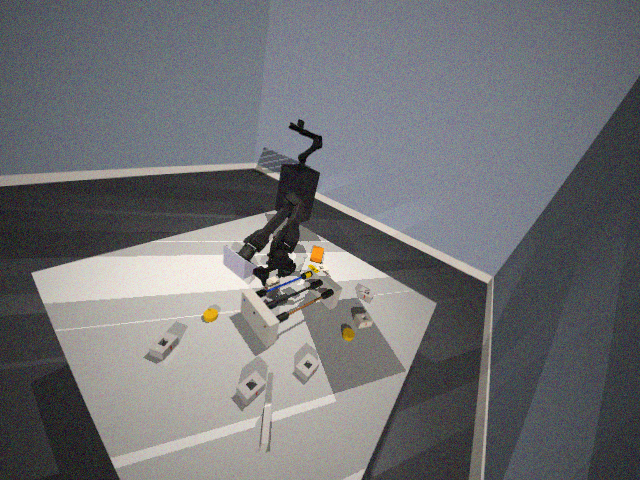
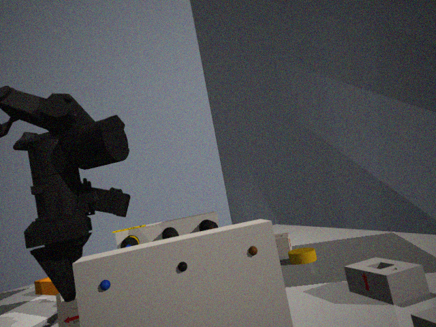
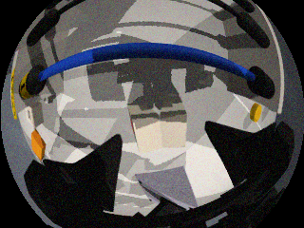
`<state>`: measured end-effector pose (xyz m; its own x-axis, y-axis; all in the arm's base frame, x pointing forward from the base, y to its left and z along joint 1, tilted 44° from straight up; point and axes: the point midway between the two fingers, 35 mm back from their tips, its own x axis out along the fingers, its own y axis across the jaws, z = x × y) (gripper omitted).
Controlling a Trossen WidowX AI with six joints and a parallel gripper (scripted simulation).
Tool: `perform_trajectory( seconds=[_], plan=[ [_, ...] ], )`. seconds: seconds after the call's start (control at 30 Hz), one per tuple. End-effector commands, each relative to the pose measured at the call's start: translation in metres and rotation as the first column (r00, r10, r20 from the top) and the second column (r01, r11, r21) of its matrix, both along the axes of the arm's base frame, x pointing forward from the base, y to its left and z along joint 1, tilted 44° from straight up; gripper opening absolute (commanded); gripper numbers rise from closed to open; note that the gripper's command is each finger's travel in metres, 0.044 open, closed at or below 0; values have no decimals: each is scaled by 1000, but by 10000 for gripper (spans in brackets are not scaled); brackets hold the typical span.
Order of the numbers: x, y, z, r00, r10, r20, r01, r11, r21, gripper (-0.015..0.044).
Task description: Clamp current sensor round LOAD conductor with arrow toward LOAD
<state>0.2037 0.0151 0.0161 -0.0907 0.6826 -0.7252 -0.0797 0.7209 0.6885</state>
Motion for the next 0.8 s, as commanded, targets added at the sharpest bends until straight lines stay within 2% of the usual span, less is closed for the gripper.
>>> perform_trajectory(
  seconds=[0.0, 0.17, 0.57, 0.77],
  plan=[
    [0, 0, 0, 1000, 0, 0, 0, 1000, 0, 414],
    [0, 0, 0, 1000, 0, 0, 0, 1000, 0, 282],
    [0, 0, 0, 1000, 0, 0, 0, 1000, 0, 202],
    [4, -12, 10, 1000, -2, -1, 2, 1000, -3, 45]
  ],
)
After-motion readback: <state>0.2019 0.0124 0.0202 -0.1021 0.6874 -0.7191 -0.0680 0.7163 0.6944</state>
